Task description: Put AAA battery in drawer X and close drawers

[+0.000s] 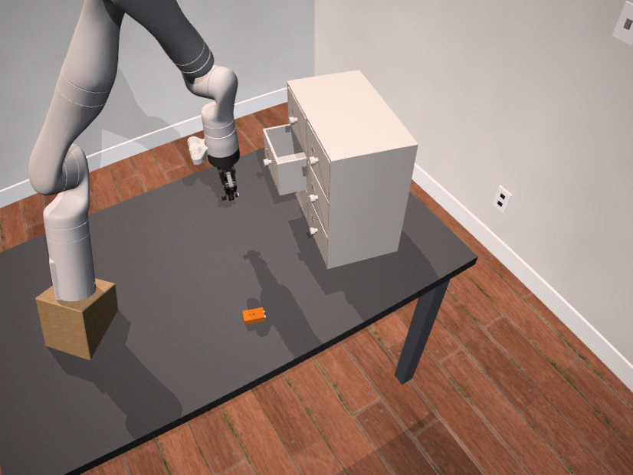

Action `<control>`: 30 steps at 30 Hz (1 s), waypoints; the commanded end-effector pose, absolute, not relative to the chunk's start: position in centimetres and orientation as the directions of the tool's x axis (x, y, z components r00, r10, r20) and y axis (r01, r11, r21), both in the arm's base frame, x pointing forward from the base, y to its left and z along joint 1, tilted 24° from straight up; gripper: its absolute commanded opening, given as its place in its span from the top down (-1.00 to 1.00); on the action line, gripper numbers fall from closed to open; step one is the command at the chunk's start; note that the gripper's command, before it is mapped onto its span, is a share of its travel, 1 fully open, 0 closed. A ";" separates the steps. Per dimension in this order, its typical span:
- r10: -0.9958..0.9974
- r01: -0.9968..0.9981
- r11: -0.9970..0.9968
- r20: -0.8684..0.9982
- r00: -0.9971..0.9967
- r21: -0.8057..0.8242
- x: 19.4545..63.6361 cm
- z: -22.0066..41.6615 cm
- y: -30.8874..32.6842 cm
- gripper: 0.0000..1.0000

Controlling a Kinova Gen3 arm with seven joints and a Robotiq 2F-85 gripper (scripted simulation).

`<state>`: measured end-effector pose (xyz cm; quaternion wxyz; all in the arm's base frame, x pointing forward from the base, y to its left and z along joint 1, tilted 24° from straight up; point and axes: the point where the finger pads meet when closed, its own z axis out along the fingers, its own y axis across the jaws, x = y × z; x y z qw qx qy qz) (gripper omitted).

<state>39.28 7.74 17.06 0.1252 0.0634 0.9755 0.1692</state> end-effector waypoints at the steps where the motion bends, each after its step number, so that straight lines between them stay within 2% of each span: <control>1: 0.169 0.084 0.935 -0.223 -0.960 0.346 39.3 17.1 7.8 0.90; 30: 0.189 0.105 0.931 -0.216 -0.958 0.351 39.4 17.2 8.0 0.90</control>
